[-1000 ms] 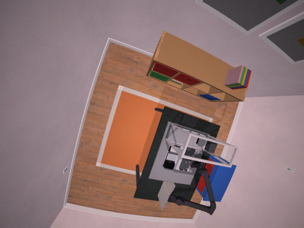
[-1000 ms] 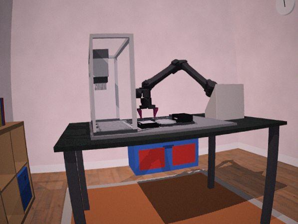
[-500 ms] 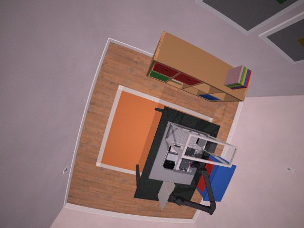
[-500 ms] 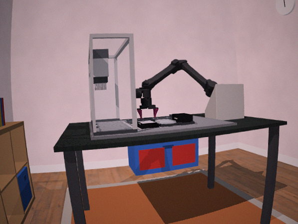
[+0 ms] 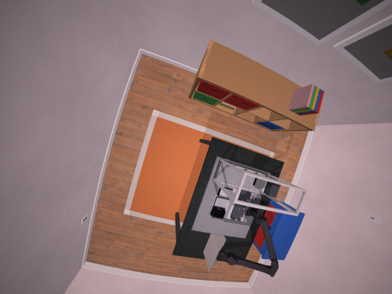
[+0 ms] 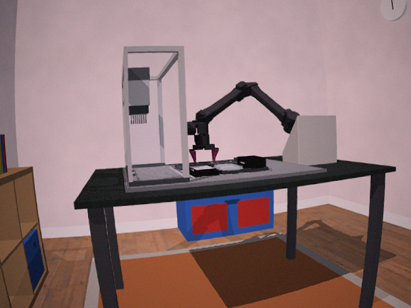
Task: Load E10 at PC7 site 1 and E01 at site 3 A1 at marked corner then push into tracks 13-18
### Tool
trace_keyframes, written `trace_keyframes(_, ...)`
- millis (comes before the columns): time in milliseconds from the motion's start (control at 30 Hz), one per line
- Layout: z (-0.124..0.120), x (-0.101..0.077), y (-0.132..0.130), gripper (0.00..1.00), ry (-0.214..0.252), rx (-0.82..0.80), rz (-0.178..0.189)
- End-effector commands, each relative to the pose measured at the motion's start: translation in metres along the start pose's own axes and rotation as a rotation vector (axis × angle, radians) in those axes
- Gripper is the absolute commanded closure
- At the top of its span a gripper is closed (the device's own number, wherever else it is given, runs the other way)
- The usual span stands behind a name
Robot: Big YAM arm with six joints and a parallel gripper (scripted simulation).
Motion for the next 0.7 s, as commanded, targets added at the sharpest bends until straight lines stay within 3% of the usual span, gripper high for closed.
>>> trace_keyframes(0, -0.028, -0.019, 0.012, 0.00, 0.002, -0.054, 0.028)
trace_keyframes(267, -0.030, -0.019, 0.013, 0.00, 0.002, -0.054, 0.028)
trace_keyframes(300, 0.011, -0.005, -0.002, 0.00, -0.003, 0.014, 0.030)
trace_keyframes(500, 0.034, -0.012, 0.005, 0.00, -0.013, 0.040, 0.050)
trace_keyframes(633, 0.031, -0.010, 0.003, 0.00, -0.011, 0.033, 0.044)
trace_keyframes(667, 0.022, -0.032, 0.010, 0.00, -0.014, 0.004, 0.066)
Point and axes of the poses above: the point where the finger pads meet when closed, its own x axis out along the fingers, its own y axis across the jaws, z = x × y, the point moved 6 cm from there along -x, back along the fingers, and after that the axes turned 12 degrees about -x, right-handed, at the moved point
